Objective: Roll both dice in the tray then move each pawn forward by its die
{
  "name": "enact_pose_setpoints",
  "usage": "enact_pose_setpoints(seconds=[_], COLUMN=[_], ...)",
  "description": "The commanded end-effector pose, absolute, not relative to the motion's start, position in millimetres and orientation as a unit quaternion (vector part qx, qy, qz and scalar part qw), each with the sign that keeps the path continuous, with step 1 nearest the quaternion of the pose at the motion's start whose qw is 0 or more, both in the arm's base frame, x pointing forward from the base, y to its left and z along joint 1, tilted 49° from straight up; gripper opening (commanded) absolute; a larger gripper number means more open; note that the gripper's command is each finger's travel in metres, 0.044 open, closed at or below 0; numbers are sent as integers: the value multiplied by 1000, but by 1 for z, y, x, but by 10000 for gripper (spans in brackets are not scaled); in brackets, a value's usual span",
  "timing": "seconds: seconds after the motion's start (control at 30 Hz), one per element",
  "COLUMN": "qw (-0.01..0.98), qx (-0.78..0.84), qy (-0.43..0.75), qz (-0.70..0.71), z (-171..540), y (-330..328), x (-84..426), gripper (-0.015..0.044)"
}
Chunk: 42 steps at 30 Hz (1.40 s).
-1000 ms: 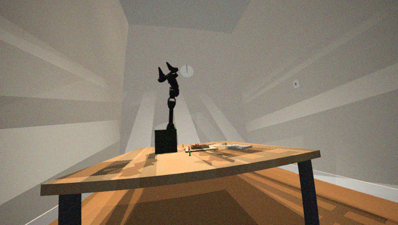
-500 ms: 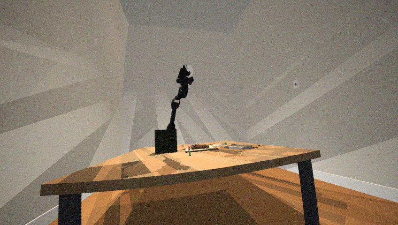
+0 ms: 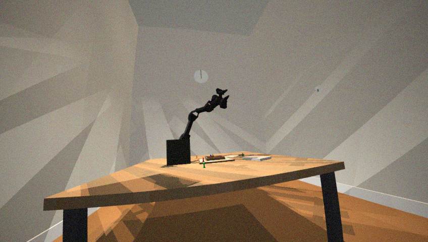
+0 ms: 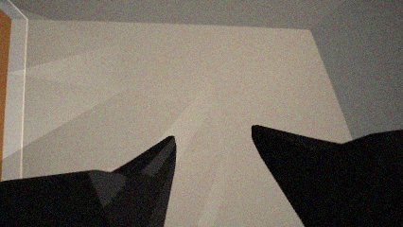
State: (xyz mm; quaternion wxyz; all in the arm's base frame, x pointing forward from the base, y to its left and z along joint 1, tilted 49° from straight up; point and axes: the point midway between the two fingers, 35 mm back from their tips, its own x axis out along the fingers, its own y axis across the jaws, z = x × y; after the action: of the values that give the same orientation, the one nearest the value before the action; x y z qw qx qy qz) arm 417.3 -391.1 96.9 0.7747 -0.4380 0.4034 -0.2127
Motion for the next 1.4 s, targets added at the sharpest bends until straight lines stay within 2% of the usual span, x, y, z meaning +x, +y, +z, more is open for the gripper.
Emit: enact_pose_setpoints(seconds=[0.0, 0.3, 0.57, 0.8, 1.07, 1.2, 1.37], qw=[841, 923, 906, 809, 619, 511, 492], qx=[-359, -166, 60, 245, 398, 439, 444], qy=[376, 347, 407, 512, 663, 733, 744], qz=[-153, -16, 98, 155, 138, 96, 86], z=[91, 99, 101, 113, 136, 151, 150], y=[-326, -173, -33, 80, 180, 214, 215], x=[449, 484, 470, 420, 329, 278, 268], gripper=[275, 275, 275, 275, 275, 275, 275])
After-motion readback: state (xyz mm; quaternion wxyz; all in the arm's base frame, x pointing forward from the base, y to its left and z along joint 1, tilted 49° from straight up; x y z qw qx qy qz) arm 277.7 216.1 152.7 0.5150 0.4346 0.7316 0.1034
